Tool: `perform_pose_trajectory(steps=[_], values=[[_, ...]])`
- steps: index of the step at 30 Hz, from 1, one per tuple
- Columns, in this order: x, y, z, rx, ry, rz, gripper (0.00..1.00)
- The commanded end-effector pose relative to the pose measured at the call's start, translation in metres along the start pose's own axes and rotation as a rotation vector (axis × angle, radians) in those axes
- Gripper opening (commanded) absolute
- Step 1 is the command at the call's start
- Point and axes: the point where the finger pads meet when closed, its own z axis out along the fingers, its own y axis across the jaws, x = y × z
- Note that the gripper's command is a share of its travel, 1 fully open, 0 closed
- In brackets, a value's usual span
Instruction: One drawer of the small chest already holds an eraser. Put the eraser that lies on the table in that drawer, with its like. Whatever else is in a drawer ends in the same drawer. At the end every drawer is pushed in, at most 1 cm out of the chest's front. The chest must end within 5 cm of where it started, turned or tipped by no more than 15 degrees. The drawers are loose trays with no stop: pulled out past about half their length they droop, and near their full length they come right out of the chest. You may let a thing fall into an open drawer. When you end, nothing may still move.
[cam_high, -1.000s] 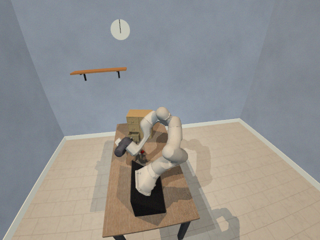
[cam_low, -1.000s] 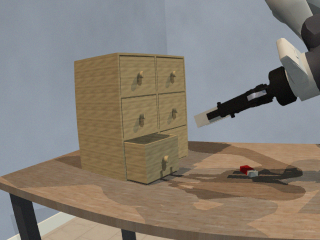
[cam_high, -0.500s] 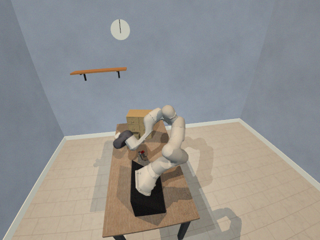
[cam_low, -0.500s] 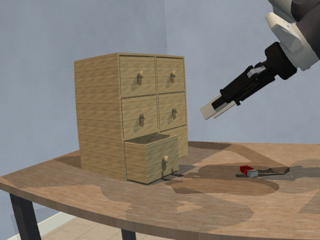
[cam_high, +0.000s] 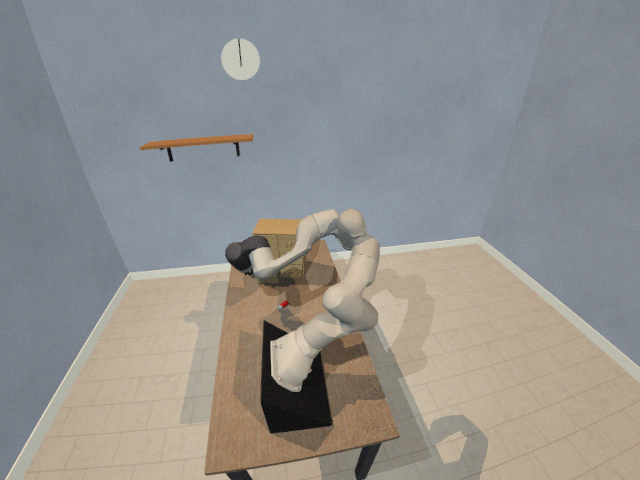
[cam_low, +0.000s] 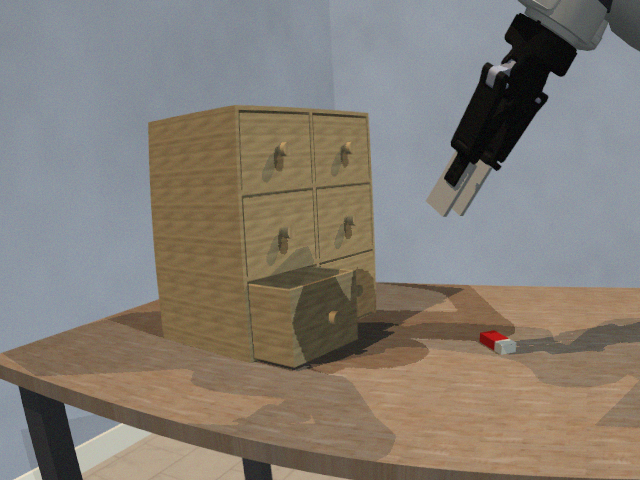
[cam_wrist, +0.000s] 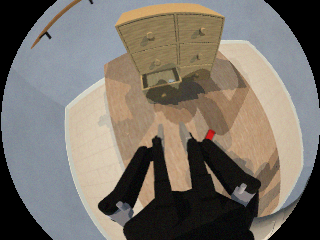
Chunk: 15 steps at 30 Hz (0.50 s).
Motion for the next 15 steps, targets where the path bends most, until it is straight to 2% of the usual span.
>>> perform_pose_trajectory(steps=[1, 10, 11, 13, 15], values=[[-0.01, 0.001, -0.011, -0.015, -0.149, -0.108, 0.2], [-0.016, 0.001, -0.042, -0.029, -0.416, -0.106, 0.2], [-0.016, 0.001, -0.045, -0.03, -0.439, -0.106, 0.2], [-0.016, 0.001, -0.045, -0.03, -0.439, -0.106, 0.2], [-0.017, 0.001, -0.05, -0.033, -0.481, -0.106, 0.2]])
